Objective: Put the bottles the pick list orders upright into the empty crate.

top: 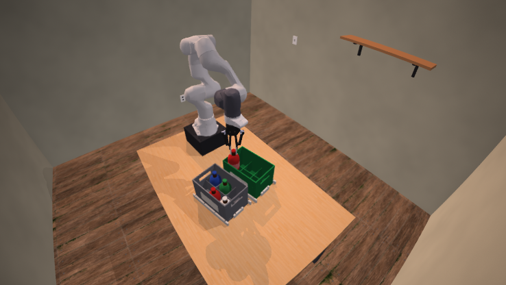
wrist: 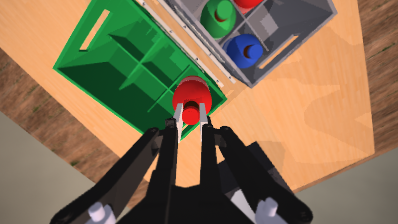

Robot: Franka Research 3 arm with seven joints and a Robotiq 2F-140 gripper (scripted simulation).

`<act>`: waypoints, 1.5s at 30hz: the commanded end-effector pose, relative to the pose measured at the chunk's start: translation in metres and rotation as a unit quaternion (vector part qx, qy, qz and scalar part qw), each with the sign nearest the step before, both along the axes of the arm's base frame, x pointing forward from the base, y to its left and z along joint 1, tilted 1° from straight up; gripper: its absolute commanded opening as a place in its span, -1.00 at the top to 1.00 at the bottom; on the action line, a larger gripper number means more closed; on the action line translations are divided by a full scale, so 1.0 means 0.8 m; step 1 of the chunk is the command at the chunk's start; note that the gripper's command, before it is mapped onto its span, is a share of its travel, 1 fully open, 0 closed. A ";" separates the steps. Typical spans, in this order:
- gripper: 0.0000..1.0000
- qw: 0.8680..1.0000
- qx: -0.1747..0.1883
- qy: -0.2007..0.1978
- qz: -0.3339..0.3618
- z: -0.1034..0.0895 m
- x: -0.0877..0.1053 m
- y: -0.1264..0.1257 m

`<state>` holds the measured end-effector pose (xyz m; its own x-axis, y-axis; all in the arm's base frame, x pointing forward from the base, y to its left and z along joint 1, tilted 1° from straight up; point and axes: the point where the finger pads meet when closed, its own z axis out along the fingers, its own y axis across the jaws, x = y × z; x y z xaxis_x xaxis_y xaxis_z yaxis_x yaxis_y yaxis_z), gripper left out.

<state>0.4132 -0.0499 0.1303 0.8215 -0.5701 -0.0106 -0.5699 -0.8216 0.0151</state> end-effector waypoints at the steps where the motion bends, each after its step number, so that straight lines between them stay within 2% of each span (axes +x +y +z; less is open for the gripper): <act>1: 1.00 1.000 -0.002 -0.009 -0.003 0.000 0.007 -0.003; 45: 1.00 1.000 -0.002 -0.009 -0.003 -0.047 0.007 -0.005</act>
